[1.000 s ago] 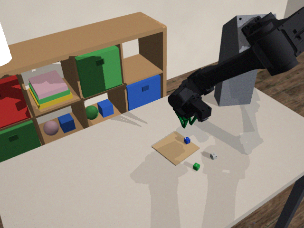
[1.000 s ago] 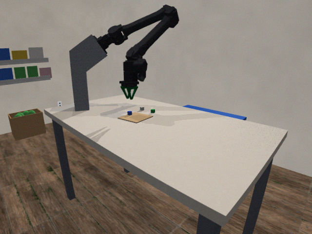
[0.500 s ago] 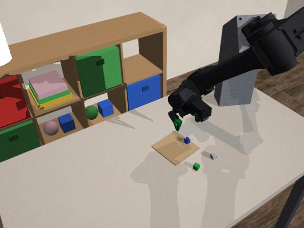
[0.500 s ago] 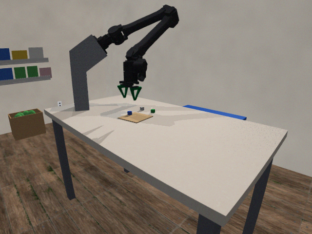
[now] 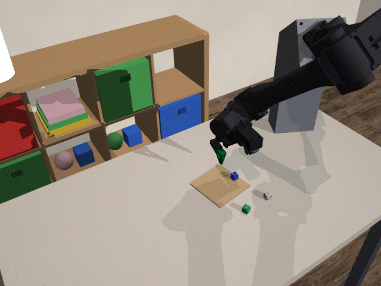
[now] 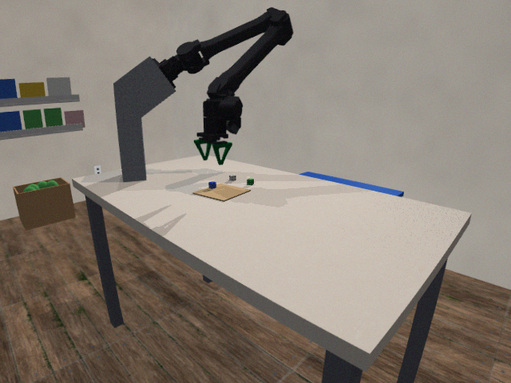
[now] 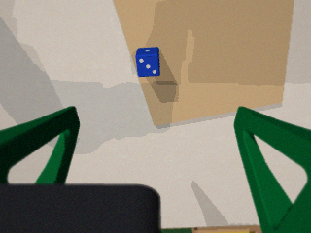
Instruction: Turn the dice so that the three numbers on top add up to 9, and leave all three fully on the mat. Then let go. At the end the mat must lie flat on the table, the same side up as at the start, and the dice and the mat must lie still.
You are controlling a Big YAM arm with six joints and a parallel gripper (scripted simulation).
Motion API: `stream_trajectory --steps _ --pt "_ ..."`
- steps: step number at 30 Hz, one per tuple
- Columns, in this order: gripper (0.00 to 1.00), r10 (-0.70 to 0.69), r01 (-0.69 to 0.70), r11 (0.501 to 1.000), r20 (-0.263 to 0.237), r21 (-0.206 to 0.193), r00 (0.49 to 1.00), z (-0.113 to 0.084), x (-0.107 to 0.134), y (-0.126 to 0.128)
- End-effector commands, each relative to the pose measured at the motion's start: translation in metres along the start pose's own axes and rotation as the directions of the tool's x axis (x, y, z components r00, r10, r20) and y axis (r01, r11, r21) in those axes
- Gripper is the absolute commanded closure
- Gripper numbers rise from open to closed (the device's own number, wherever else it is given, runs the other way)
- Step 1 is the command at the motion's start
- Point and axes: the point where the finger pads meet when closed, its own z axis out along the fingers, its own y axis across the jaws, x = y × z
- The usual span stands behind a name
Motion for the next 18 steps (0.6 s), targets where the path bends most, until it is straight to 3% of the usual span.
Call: stream_trajectory --steps 1,6,9,15,18 --pt "0.00 0.121 -0.121 0.993 0.016 0.006 0.992 0.001 -0.027 -0.012" --pt "0.00 0.345 -0.345 0.939 0.016 0.003 0.939 0.005 -0.052 -0.021" --pt "0.00 0.367 -0.367 0.930 0.016 0.003 0.930 0.006 -0.055 -0.022" --pt "0.00 0.563 -0.563 0.826 0.017 0.000 0.826 0.008 -0.081 -0.029" --pt "0.00 0.663 -0.663 0.749 0.019 -0.002 0.748 0.010 -0.097 -0.032"
